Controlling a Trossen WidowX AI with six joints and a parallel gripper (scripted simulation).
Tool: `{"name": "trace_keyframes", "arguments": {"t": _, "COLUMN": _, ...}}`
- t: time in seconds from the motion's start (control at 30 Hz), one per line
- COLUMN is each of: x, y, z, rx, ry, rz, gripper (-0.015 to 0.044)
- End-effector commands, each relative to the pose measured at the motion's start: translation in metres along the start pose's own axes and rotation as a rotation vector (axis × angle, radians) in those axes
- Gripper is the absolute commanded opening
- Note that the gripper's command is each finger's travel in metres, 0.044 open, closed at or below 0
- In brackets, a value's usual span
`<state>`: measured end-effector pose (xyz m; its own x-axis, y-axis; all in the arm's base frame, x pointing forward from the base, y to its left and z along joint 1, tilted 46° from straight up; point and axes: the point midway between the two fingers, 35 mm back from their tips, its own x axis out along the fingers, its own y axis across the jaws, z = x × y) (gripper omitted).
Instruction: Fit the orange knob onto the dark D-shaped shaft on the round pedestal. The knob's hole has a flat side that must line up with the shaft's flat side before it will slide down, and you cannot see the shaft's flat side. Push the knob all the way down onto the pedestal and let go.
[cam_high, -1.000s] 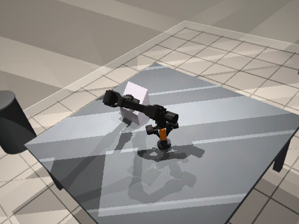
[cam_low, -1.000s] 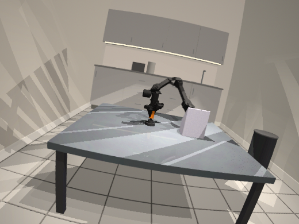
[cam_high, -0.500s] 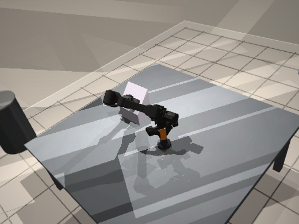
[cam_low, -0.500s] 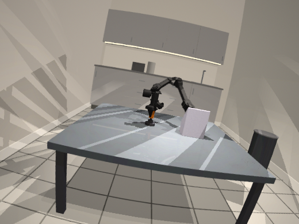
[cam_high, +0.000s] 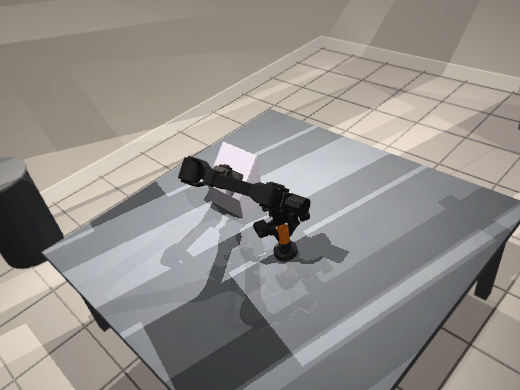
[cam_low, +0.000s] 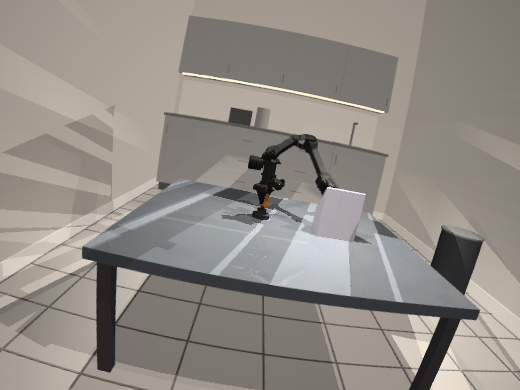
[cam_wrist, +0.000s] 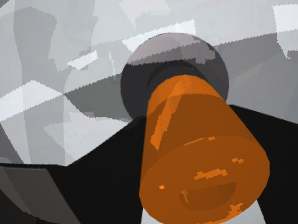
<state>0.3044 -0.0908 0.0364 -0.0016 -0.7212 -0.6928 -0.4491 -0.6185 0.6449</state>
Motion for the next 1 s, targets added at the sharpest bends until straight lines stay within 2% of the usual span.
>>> {"name": "trace_keyframes", "arguments": {"t": 0.0, "x": 0.0005, "y": 0.0007, "z": 0.0003, "rx": -0.006, "ry": 0.000, "rz": 0.002, "gripper": 0.0000}}
{"name": "trace_keyframes", "arguments": {"t": 0.37, "x": -0.0044, "y": 0.0009, "z": 0.0000, "rx": -0.014, "ry": 0.000, "rz": 0.002, "gripper": 0.0000}}
{"name": "trace_keyframes", "arguments": {"t": 0.6, "x": -0.0028, "y": -0.0012, "z": -0.0020, "rx": -0.215, "ry": 0.000, "rz": 0.002, "gripper": 0.0000}}
{"name": "trace_keyframes", "arguments": {"t": 0.97, "x": -0.0015, "y": 0.0001, "z": -0.0006, "rx": -0.215, "ry": 0.000, "rz": 0.002, "gripper": 0.0000}}
